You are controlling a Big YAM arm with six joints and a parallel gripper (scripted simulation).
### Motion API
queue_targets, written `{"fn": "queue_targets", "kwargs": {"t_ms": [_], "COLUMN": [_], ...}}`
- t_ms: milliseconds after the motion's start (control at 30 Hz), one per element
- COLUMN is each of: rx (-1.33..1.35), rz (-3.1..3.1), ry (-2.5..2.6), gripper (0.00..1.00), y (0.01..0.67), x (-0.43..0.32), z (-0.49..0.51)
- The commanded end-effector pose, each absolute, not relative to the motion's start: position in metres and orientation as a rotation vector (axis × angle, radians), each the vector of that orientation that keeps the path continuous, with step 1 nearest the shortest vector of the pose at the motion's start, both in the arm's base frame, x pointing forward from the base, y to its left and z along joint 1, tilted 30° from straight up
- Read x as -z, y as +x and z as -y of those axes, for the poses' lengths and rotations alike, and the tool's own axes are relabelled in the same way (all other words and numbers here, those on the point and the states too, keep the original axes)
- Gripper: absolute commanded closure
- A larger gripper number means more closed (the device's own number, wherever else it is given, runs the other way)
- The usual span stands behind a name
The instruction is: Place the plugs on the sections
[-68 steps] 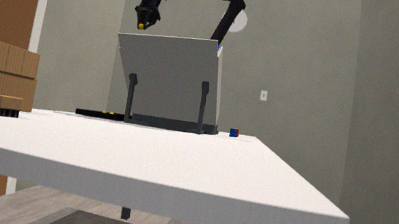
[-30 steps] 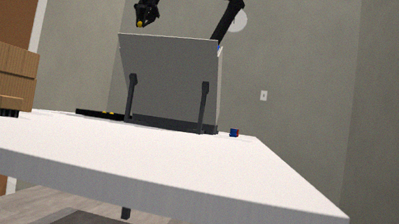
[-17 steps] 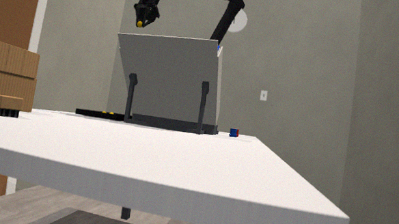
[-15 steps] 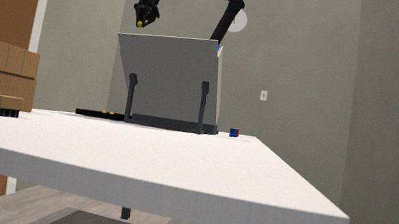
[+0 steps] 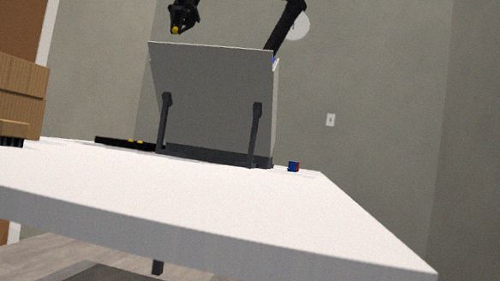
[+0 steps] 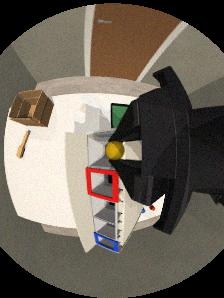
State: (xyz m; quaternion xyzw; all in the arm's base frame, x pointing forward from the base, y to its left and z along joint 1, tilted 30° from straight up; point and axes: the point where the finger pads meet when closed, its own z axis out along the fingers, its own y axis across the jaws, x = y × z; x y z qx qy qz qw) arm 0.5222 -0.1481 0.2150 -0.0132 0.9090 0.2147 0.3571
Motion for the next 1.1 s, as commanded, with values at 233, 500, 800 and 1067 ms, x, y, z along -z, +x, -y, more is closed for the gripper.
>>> {"fn": "queue_targets", "kwargs": {"t_ms": [233,500,800,1067], "rx": [-0.558,-0.558,-0.558,-0.558], "rz": [-2.331,-2.331,-2.331,-2.331], "ry": [-0.054,-0.054,-0.054,-0.053], "gripper": [1.0,1.0,1.0,1.0], "y": [0.539,0.543,0.548,0.551], "x": [-0.225,-0.226,-0.227,-0.227], "z": [0.146,0.145,0.144,0.143]}}
